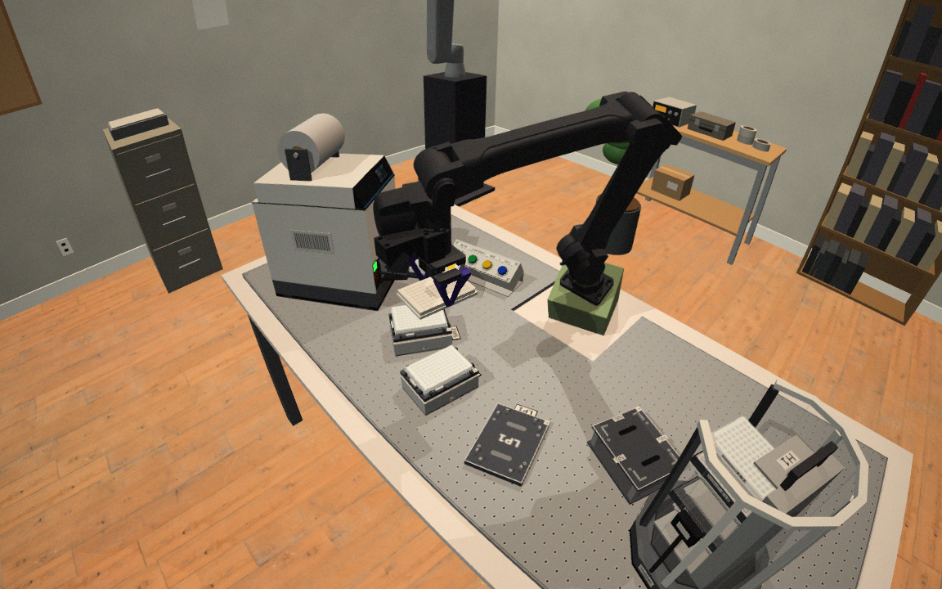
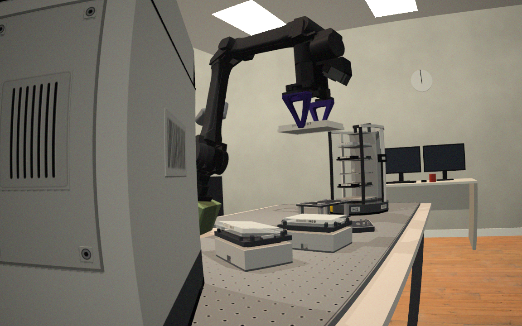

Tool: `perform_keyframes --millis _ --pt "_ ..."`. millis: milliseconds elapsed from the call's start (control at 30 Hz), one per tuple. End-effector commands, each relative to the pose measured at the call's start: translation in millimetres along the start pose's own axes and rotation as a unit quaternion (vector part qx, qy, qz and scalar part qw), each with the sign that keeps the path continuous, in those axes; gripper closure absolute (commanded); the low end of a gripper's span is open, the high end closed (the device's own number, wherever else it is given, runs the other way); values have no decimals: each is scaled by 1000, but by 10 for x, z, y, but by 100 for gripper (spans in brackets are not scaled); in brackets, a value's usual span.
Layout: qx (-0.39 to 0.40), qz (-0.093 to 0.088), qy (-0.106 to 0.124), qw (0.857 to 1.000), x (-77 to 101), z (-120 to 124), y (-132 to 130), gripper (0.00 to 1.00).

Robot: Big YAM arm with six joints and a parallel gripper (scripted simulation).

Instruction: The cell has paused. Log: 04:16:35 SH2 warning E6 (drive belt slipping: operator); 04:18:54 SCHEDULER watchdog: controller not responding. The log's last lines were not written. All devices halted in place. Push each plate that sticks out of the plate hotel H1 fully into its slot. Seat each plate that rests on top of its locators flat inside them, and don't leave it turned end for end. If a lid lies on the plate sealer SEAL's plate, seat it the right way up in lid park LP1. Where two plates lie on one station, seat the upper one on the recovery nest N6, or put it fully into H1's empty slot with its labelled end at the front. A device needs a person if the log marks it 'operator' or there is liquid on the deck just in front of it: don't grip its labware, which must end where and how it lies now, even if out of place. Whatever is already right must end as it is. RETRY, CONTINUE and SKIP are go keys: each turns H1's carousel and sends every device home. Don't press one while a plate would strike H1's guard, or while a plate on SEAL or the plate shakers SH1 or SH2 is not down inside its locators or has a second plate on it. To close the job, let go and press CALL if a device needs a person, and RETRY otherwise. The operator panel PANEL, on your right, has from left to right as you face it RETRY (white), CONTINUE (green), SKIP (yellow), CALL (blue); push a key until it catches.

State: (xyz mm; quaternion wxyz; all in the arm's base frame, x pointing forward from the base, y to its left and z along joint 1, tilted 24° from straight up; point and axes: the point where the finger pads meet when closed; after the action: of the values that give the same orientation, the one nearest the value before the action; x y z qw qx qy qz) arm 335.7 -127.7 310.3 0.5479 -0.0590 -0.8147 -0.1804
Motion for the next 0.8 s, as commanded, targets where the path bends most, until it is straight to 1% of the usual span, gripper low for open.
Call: perform_keyframes --millis 0,67,200,267,300,533,733,767 --pt "10 4 -32 999 393 -162 15 16" --pt "10 4 -29 1000 425 -164 9 16" --pt "11 5 -33 999 568 -146 22 16" --pt "11 5 -33 999 568 -146 22 16" --pt "7 3 -20 1000 494 -174 -13 16" --pt "10 5 -30 999 755 -140 15 16" --pt "11 5 -28 1000 741 -143 22 16" --pt "39 3 -28 999 745 -93 133 16"
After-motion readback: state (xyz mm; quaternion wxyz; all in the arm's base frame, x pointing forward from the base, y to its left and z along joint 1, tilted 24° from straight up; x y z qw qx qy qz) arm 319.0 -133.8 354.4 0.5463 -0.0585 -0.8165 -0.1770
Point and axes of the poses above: the point where the finger pads meet when closed, its own x axis back along the fingers, its own y axis across the jaws, z = x × y, and after that the axes turned 8 degrees about -x, right-handed
